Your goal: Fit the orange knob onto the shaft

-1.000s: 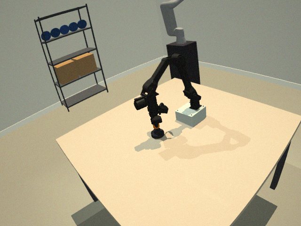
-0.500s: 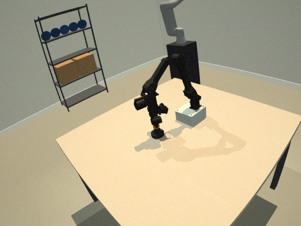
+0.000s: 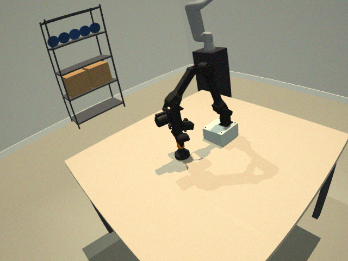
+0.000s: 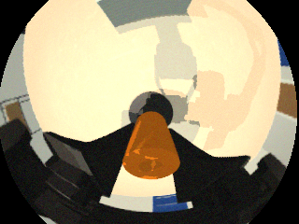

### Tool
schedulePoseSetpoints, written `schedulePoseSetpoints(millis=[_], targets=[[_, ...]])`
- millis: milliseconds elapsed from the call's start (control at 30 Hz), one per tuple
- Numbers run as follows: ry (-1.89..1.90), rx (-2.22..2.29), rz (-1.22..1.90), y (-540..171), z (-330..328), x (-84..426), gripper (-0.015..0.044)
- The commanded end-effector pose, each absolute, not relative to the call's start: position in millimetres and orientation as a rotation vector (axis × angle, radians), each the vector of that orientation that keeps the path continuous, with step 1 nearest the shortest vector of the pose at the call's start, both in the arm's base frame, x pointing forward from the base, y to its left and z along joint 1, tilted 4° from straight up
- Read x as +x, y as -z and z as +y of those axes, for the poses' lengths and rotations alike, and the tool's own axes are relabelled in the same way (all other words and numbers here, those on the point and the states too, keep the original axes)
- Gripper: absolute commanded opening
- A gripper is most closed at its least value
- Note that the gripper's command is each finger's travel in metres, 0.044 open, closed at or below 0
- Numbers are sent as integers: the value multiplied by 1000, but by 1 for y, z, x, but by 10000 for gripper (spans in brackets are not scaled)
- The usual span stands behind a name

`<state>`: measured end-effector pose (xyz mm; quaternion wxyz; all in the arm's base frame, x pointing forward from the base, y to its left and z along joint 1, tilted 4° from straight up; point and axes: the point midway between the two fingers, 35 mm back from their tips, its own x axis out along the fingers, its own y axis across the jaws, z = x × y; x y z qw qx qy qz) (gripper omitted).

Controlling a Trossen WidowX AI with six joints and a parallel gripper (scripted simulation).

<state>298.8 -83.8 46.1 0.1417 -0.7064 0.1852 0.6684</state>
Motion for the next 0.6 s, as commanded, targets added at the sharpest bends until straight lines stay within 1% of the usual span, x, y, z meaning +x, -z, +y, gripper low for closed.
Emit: schedulePoseSetpoints(millis=[0,567], targets=[[-1962,-2094,469,-50,-85,303,0],[-1962,-2094,469,-45,-86,304,0]])
